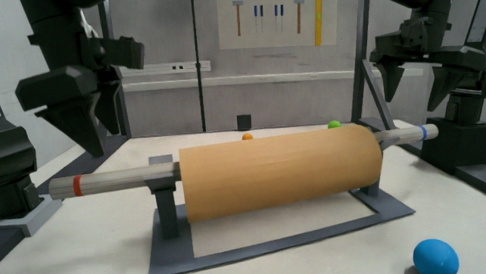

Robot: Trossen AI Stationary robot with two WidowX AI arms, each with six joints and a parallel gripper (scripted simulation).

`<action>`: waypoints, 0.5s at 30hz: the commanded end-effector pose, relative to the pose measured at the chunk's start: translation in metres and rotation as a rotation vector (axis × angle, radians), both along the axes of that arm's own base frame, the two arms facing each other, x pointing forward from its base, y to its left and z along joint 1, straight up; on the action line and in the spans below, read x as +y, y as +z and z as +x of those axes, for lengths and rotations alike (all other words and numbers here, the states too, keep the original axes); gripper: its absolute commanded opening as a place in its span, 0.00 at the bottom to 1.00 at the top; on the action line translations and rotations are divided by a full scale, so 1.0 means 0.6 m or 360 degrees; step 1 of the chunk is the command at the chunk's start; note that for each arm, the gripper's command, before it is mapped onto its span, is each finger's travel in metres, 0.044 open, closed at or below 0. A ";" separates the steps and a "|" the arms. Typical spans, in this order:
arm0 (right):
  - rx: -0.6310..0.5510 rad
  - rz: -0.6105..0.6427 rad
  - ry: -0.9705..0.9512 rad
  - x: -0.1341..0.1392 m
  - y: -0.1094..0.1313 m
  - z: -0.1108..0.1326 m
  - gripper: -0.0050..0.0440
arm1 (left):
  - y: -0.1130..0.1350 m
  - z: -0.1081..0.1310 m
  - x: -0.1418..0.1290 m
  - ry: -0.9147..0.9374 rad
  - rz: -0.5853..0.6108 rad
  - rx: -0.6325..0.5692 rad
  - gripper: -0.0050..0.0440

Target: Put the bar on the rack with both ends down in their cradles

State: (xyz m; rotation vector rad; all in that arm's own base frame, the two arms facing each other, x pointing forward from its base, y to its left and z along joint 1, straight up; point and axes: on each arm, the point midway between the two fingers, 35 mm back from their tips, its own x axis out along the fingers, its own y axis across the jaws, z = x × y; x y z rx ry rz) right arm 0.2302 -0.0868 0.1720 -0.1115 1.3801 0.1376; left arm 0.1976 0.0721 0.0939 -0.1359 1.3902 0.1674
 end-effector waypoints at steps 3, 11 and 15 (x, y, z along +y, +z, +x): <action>-0.0031 -0.0010 0.0000 -0.003 0.021 0.001 1.00 | 0.010 0.006 0.002 -0.0005 0.0008 -0.0032 1.00; -0.0235 -0.0097 -0.0025 0.006 0.015 0.030 1.00 | 0.024 0.044 0.000 -0.0031 0.0094 -0.0266 1.00; -0.0446 -0.0164 -0.0057 0.010 0.024 0.062 1.00 | 0.041 0.079 -0.003 -0.0055 0.0155 -0.0465 1.00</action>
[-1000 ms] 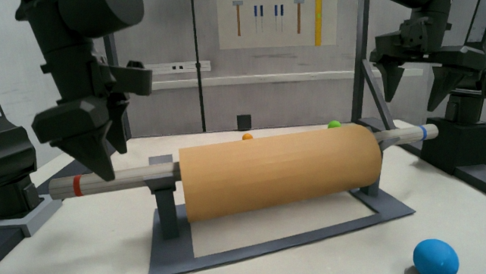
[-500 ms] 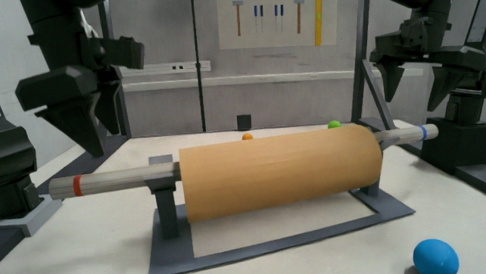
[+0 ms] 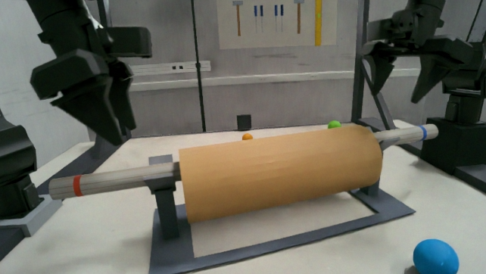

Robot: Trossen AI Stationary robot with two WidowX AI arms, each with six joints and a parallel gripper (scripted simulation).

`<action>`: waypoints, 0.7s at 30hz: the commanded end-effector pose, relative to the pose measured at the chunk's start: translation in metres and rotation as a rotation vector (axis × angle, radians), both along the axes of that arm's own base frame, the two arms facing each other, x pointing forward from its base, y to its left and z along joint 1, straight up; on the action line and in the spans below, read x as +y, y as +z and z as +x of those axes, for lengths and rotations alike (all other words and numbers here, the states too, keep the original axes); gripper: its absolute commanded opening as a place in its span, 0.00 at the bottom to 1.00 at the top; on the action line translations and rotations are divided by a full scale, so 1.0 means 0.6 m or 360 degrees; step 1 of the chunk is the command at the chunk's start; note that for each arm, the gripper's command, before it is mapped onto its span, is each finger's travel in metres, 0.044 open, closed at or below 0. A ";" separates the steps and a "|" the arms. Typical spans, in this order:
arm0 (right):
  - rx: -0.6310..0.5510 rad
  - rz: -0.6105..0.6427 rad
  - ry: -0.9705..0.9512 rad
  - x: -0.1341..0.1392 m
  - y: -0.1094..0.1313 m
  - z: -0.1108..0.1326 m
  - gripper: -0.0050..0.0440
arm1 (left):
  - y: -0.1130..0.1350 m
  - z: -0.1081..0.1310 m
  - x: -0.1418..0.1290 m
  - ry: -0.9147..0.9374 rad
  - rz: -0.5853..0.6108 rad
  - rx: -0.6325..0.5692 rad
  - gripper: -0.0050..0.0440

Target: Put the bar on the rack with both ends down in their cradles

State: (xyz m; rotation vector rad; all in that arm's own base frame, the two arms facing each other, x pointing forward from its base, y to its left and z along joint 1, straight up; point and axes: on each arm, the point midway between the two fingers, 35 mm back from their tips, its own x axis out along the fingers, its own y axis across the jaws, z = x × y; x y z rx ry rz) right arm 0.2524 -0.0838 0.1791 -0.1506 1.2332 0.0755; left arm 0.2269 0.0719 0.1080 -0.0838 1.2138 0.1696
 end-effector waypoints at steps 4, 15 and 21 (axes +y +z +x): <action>-0.0341 -0.0108 -0.0045 0.010 0.021 0.043 1.00 | 0.034 0.052 -0.006 -0.0034 0.0099 -0.0326 1.00; -0.0817 -0.0136 -0.0086 0.036 0.065 0.094 1.00 | 0.107 0.114 -0.026 -0.0100 0.0177 -0.0793 1.00; -0.1060 -0.0114 -0.0105 0.054 0.094 0.111 1.00 | 0.149 0.136 -0.041 -0.0133 0.0197 -0.1028 1.00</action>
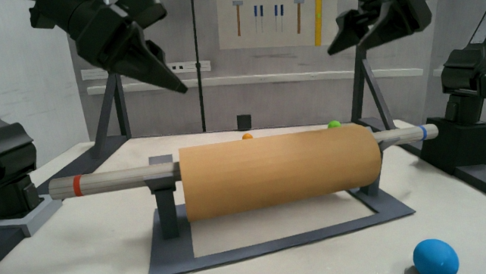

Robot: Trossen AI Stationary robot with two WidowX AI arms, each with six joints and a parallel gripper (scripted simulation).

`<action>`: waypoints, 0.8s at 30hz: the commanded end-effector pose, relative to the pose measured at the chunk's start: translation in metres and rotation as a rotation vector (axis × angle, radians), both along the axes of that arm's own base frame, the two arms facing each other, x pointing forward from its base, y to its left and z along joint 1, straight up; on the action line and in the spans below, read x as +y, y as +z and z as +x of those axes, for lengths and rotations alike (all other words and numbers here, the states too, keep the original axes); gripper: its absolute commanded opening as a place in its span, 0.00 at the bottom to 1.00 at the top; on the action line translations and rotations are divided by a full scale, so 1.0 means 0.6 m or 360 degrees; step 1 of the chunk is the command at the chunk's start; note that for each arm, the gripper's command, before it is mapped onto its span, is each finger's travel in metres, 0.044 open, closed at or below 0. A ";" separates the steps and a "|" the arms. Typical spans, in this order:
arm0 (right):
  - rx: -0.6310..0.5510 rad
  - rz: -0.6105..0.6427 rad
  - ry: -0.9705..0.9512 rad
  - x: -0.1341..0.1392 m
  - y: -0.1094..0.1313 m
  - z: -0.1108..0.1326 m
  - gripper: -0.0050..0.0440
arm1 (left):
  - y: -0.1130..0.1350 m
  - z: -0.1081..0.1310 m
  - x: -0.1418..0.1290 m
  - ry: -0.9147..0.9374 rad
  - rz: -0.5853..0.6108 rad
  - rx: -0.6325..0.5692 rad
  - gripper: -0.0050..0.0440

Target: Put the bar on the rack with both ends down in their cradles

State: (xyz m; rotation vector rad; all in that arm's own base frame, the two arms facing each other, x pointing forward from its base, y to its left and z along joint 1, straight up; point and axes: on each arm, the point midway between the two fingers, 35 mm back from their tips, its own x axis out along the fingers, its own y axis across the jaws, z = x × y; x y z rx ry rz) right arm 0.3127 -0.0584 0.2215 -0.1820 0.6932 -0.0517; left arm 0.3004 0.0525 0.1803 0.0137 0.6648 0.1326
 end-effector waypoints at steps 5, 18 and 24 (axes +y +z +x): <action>-0.0382 0.0020 -0.0010 0.026 0.049 0.020 1.00 | 0.066 0.027 -0.021 -0.0045 0.0029 -0.0349 1.00; -0.0923 0.0173 0.0034 0.074 0.127 0.019 1.00 | 0.180 0.036 -0.066 -0.0147 0.0011 -0.0881 1.00; -0.1203 0.0287 0.0078 0.098 0.171 0.003 1.00 | 0.242 0.024 -0.088 -0.0201 -0.0018 -0.1159 1.00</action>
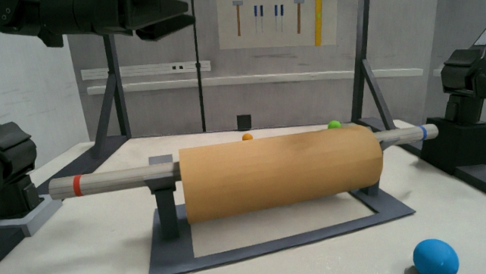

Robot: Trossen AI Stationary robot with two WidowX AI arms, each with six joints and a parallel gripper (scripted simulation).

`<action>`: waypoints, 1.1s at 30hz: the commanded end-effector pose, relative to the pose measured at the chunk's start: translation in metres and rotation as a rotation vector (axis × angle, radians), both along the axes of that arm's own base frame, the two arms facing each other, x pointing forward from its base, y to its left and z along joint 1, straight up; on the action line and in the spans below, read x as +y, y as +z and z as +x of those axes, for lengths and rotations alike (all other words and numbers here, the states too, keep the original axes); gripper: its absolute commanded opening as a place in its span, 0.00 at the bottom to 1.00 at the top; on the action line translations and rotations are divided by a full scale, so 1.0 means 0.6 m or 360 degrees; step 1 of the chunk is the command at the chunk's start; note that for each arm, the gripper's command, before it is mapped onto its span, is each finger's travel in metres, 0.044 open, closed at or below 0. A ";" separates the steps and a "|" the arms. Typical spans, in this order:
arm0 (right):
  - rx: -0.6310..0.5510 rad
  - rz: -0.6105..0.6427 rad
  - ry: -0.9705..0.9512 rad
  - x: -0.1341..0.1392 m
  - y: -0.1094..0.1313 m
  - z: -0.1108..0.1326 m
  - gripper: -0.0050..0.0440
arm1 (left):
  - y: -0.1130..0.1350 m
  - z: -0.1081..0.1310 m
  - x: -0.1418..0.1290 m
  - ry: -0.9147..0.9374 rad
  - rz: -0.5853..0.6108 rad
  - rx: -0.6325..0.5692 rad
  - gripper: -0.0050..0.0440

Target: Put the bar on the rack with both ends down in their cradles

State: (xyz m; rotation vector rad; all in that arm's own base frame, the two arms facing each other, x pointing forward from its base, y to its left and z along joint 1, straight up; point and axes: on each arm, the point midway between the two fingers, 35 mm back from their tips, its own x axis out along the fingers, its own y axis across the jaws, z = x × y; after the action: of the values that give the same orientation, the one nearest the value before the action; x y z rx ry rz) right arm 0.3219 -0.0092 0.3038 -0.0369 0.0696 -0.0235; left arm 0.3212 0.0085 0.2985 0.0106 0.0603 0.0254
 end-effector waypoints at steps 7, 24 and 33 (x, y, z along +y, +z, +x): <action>-0.0192 0.0054 0.0028 0.015 0.030 -0.008 1.00 | 0.034 -0.005 -0.014 -0.0031 -0.0010 -0.0161 1.00; -0.0241 0.0060 0.0038 0.014 0.054 -0.015 1.00 | 0.063 -0.014 -0.014 -0.0044 -0.0023 -0.0227 1.00; -0.0242 0.0061 0.0038 0.014 0.054 -0.015 1.00 | 0.059 -0.012 -0.014 -0.0042 -0.0023 -0.0215 1.00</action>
State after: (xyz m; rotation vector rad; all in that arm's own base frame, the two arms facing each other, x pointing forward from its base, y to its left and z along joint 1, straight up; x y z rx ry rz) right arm 0.3158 0.0001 0.3225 -0.0006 -0.0494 0.0002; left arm 0.3159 -0.0002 0.3219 0.0004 -0.0474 -0.0004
